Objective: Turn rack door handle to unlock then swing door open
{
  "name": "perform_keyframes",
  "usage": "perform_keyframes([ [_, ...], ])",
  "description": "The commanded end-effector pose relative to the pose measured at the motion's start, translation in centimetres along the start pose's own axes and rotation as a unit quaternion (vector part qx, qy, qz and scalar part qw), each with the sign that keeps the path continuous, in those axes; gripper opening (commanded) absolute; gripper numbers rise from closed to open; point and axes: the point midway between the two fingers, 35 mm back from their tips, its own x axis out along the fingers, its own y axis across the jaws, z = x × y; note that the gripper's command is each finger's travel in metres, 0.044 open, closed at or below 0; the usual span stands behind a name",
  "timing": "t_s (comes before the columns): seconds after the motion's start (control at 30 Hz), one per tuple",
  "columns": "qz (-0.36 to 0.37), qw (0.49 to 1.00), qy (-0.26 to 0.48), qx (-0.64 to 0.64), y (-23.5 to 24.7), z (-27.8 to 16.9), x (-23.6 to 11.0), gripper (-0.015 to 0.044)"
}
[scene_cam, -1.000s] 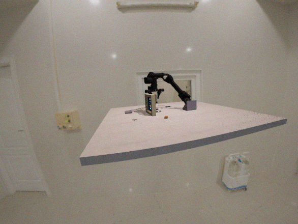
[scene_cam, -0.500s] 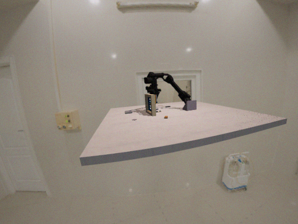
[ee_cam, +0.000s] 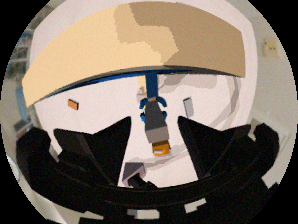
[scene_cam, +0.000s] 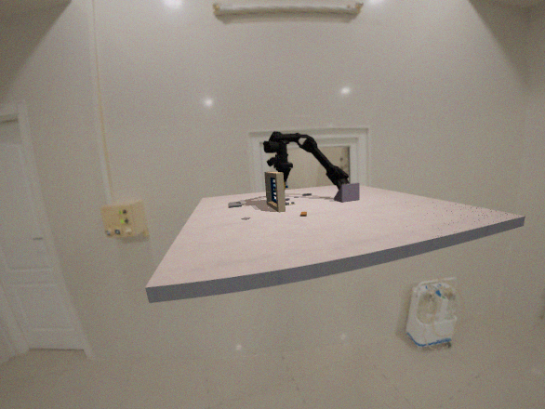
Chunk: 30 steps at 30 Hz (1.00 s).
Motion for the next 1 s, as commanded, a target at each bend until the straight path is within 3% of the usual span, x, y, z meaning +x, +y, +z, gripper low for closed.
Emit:
perform_keyframes([
  [0.0,-0.001,0.996,-0.001,-0.085,-0.01,0.03,0.01,0.0287],
  [0.47,-0.001,0.908,0.000,-0.419,-0.01,0.03,0.01,0.0287],
  [0.97,-0.001,0.694,0.000,-0.720,-0.01,0.03,0.01,0.0287],
])
